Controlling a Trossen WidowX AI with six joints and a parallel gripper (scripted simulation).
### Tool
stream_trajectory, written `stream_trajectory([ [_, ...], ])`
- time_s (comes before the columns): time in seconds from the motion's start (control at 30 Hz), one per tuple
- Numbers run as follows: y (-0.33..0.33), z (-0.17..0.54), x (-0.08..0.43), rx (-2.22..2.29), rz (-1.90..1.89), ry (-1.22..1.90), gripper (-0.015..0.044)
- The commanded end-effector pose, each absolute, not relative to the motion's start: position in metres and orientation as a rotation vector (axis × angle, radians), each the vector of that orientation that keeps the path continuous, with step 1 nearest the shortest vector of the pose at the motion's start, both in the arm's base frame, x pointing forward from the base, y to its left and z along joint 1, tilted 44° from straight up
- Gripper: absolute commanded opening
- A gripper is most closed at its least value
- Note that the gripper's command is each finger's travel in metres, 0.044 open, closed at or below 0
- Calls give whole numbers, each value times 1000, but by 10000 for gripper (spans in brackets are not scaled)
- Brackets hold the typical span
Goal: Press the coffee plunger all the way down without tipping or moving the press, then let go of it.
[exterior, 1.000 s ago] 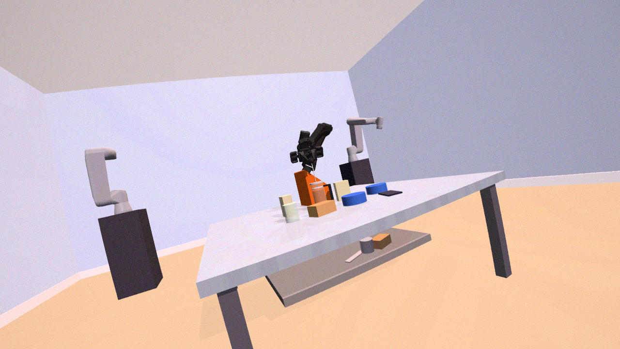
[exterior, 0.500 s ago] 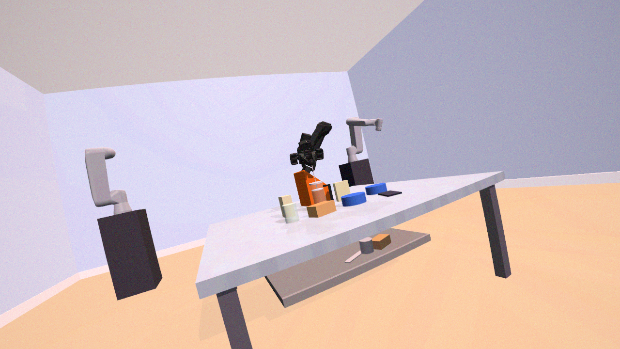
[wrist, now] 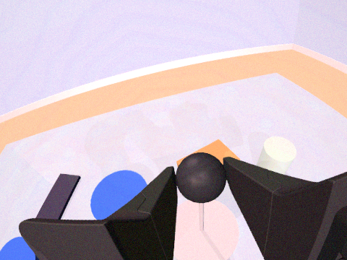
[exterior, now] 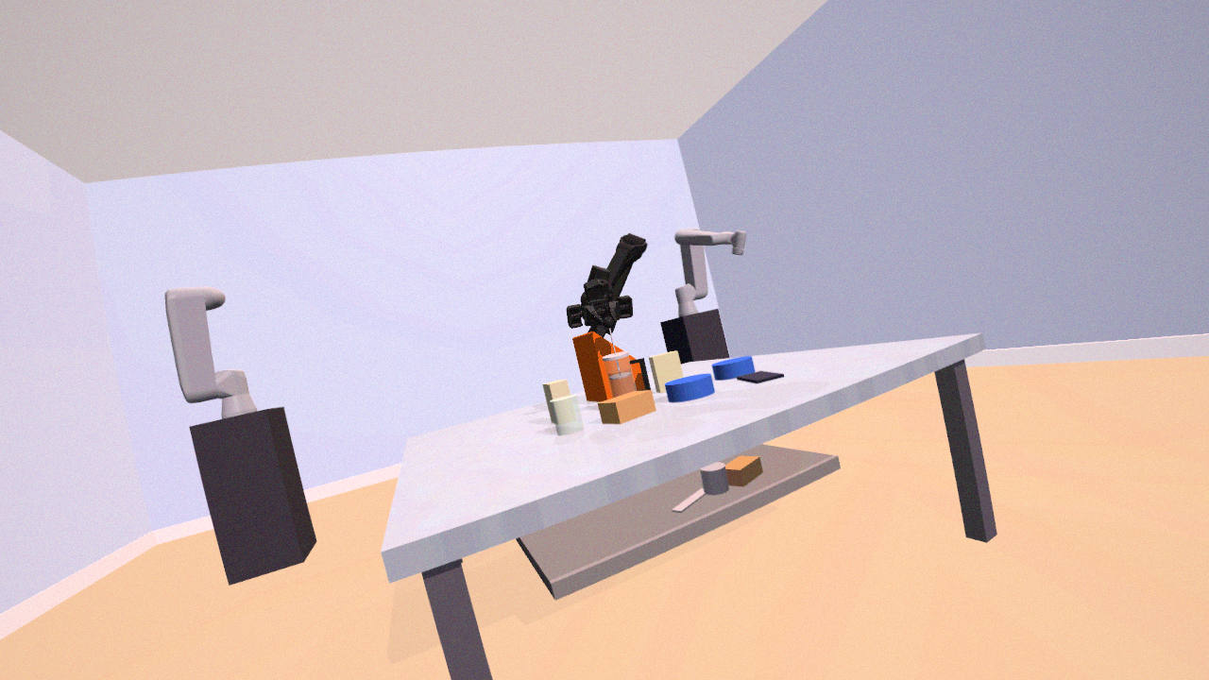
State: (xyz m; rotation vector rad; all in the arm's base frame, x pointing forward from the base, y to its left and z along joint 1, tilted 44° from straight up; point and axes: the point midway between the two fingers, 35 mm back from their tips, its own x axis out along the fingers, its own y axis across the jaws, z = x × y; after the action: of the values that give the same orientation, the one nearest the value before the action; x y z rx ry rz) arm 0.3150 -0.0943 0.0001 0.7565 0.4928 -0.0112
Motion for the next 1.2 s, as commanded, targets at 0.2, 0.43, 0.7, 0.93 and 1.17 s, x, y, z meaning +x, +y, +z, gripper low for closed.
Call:
stream_trajectory([
  [0.2,-71,-24,311,784,3,548,123],
  [0.43,-63,-33,314,786,3,546,123],
  [0.7,-56,-42,319,788,4,542,123],
  [0.93,-57,-45,326,789,5,540,123],
  [1.17,-58,-45,330,789,5,540,123],
])
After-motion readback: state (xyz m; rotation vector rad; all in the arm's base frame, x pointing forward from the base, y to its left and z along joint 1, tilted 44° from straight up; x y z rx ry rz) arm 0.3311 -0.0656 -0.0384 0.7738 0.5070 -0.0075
